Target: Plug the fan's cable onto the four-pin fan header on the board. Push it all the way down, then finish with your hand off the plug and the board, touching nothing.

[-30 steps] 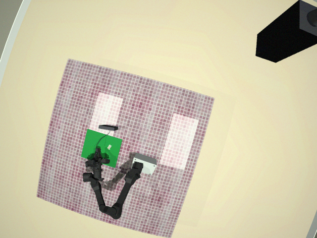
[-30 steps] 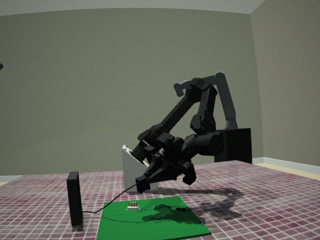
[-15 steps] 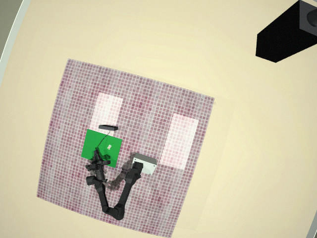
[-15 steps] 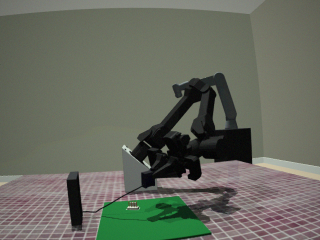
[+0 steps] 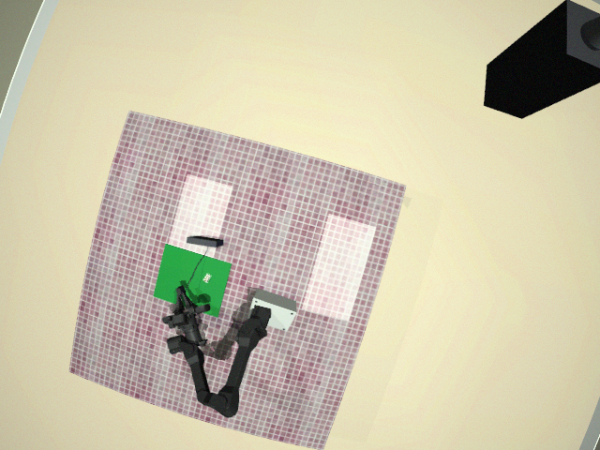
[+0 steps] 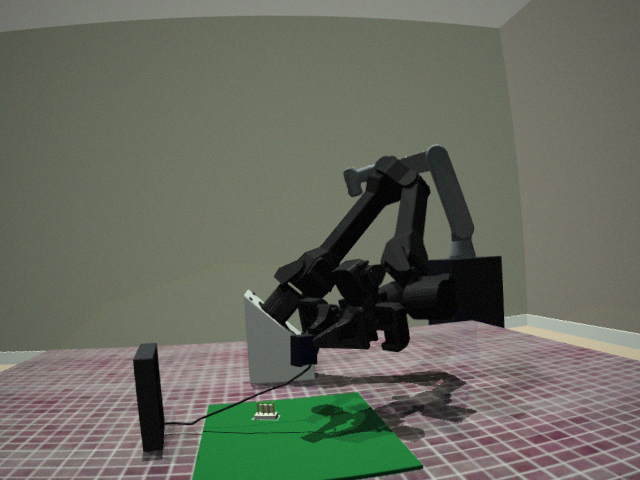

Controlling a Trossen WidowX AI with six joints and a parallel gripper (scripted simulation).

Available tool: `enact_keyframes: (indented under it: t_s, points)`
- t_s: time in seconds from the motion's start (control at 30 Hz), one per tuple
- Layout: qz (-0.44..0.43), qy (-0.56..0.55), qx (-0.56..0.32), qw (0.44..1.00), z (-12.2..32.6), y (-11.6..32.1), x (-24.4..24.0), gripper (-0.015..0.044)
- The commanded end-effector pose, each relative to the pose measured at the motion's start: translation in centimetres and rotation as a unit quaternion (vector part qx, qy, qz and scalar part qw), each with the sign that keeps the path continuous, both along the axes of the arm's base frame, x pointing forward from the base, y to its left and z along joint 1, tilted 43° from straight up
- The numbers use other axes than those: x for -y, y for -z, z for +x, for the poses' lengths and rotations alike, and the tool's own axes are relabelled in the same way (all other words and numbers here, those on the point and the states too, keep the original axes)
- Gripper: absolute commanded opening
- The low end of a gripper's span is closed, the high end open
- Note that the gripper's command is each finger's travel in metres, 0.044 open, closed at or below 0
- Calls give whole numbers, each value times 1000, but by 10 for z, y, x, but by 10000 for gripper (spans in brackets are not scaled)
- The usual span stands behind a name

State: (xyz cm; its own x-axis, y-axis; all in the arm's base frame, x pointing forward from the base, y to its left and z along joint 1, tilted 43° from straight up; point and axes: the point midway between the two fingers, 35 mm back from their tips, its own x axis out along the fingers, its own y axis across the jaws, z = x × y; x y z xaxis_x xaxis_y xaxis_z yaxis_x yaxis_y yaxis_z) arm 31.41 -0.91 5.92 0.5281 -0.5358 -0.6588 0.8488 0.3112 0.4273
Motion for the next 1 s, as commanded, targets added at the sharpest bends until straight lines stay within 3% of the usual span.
enact_keyframes:
  t_s: [0.0, 0.97]
  points:
    - [2, -3, -4, 1000, 0, -2, 2, 0]
    - [-1, 1, -6, 1000, 0, 0, -2, 0]
